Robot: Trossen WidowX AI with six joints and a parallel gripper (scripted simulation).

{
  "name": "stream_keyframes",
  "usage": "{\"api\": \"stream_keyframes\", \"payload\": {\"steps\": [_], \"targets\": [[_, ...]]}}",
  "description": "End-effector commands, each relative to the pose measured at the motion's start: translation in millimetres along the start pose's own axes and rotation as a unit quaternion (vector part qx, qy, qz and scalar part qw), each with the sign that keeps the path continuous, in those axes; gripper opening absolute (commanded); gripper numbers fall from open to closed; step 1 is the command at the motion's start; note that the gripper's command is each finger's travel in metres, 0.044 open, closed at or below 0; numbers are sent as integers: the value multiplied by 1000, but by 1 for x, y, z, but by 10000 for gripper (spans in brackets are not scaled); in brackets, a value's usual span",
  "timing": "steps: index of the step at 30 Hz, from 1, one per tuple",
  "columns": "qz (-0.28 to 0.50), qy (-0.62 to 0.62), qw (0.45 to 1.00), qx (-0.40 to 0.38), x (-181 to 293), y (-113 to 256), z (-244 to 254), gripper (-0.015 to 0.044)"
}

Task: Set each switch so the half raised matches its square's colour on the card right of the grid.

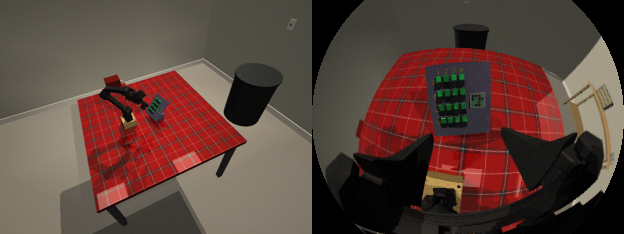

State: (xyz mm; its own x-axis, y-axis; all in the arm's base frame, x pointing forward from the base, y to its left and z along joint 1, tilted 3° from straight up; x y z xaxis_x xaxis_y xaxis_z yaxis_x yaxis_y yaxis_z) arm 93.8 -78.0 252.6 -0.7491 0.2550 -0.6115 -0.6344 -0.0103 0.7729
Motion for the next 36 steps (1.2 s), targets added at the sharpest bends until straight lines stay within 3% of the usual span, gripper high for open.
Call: {"api": "stream_keyframes", "payload": {"steps": [1,15,23,27,36], "targets": [[1,0,1000,0,-1,-1,0,374],[1,12,1000,7,-53,-79,43,6],[-12,7,1000,3,-60,-94,61,0],[-1,7,1000,6,-64,-125,61,0],[-1,7,1000,6,-64,-134,61,0]]}}
Point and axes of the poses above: the point midway between the two fingers, 35 mm back from their tips, its own y axis back along the fingers, its own z axis across the jaws, x = y × z, the point moved 9 cm from there along y, back along the fingers, and after that the axes turned 15 degrees about -y, right-handed, at the moved point
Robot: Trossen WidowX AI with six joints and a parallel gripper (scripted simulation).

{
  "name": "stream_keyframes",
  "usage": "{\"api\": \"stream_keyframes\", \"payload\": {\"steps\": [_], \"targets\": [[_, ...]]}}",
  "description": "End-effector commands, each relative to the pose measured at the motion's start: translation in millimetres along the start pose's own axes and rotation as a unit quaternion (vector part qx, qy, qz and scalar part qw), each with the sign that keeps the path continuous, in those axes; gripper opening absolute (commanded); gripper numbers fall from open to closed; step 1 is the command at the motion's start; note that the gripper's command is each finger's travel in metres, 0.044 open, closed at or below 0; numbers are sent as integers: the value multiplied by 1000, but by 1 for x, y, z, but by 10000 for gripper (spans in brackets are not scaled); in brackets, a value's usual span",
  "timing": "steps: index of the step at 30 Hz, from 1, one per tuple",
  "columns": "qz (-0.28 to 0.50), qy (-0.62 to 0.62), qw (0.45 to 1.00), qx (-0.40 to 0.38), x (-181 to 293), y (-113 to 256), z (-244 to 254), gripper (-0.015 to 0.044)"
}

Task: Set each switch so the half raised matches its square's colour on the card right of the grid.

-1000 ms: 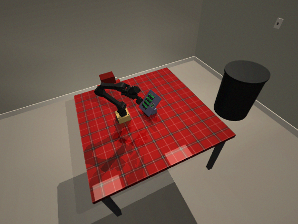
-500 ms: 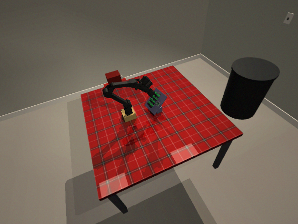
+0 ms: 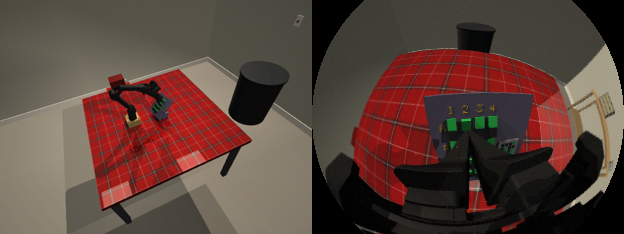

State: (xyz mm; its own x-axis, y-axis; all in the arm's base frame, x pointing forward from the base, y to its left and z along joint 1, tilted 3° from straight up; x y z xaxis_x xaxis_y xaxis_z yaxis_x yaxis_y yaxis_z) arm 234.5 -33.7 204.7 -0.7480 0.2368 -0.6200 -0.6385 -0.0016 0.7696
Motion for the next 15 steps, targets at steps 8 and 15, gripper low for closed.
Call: {"api": "stream_keyframes", "payload": {"steps": [8,15], "targets": [[2,-2,1000,2,1,-16,0,0],[2,-2,1000,2,1,-25,0,0]]}}
Point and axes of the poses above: the point midway between the two fingers, 35 mm back from their tips, its own y axis back along the fingers, its own z axis across the jaws, x = y × z, the point moved 9 cm from there along y, back along the fingers, and after that the axes turned 15 degrees about -y, right-handed, at the moved point
